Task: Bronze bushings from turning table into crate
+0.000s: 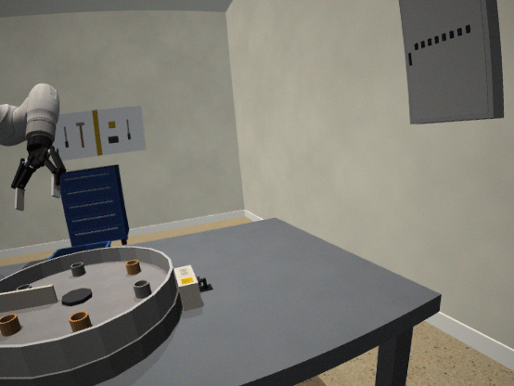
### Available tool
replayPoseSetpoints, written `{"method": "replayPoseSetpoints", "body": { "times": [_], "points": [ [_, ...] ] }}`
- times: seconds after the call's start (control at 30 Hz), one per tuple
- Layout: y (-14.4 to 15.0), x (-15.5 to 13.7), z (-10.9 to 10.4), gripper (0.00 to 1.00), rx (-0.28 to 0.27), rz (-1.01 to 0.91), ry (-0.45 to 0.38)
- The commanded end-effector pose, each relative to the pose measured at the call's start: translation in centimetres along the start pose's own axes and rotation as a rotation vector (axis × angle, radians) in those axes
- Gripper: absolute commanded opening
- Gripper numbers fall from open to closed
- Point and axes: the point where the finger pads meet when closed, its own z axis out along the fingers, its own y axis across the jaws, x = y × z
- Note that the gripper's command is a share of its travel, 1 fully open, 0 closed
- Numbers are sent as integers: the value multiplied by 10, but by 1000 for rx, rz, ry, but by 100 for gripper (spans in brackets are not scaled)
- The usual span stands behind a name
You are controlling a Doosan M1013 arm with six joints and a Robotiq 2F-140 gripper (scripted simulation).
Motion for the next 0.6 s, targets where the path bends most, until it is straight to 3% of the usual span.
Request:
{"method": "replayPoseSetpoints", "body": {
  "times": [0.0, 0.2, 0.27, 0.3, 0.57],
  "points": [
    [-13, 10, 11, 100, -48, 159, -16],
    [-29, 26, 27, 100, -121, 401, -29],
    [-29, 26, 27, 100, -121, 401, -29],
    [-36, 34, 34, 100, -154, 516, -33],
    [-52, 55, 52, 100, -238, 817, -36]
  ]
}}
